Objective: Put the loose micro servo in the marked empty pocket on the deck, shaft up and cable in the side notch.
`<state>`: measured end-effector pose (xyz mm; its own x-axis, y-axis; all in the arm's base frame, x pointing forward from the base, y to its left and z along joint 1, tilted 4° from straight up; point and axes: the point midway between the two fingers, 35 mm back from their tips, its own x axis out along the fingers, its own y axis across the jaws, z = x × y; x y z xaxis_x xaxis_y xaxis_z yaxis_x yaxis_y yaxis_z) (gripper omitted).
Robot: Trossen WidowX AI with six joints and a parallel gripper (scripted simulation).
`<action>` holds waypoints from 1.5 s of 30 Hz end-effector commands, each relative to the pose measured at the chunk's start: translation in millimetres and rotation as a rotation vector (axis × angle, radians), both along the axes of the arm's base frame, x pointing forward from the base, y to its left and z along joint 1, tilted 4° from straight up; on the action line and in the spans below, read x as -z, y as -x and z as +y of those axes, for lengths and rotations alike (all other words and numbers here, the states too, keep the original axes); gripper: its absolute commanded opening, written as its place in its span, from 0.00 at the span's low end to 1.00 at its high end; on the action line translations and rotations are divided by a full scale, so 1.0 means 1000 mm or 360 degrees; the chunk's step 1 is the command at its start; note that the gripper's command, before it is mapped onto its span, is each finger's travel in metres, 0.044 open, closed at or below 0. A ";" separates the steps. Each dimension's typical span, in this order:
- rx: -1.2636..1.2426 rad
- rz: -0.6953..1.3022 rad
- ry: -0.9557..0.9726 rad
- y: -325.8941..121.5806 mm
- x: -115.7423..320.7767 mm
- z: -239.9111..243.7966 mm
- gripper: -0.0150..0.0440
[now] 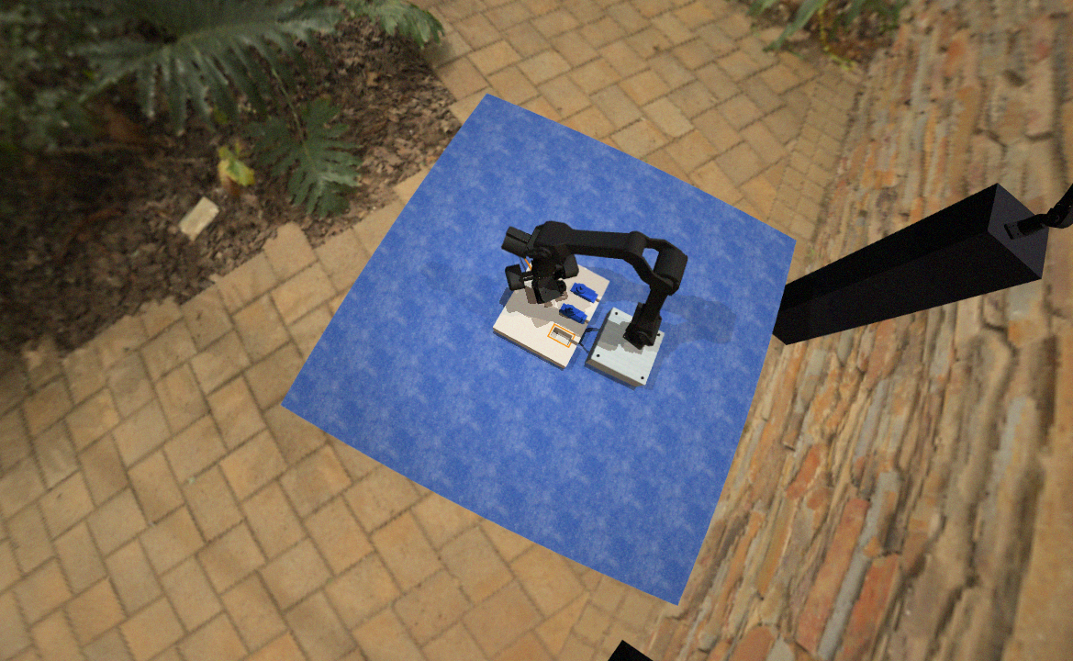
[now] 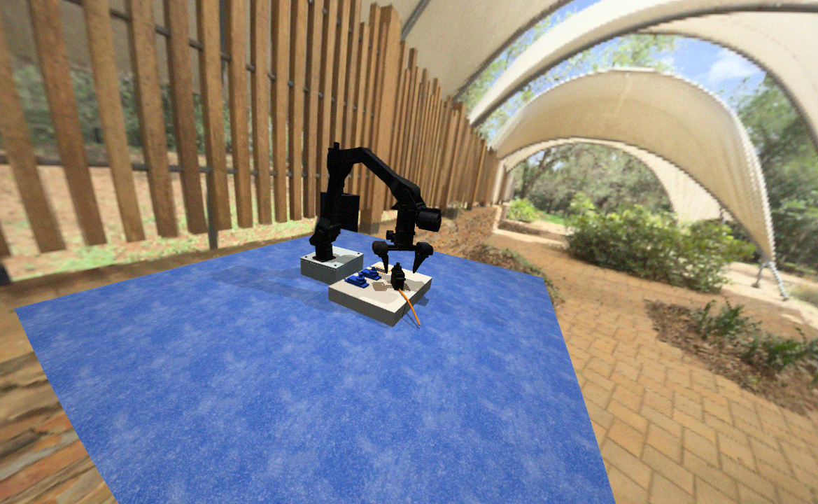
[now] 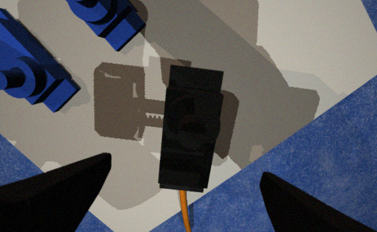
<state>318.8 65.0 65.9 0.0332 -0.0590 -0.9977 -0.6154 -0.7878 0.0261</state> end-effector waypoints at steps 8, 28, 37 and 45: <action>-0.0009 0.0020 -0.0003 0.002 0.009 0.000 0.73; -0.0009 0.0021 -0.0003 0.008 -0.018 0.000 0.25; -0.0009 0.0022 -0.0003 0.015 -0.020 -0.001 0.25; -0.0009 0.0023 -0.0002 0.023 -0.021 -0.007 0.25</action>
<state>301.7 61.3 84.1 0.0149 -0.0627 -0.9979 -0.6129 -0.7891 0.0404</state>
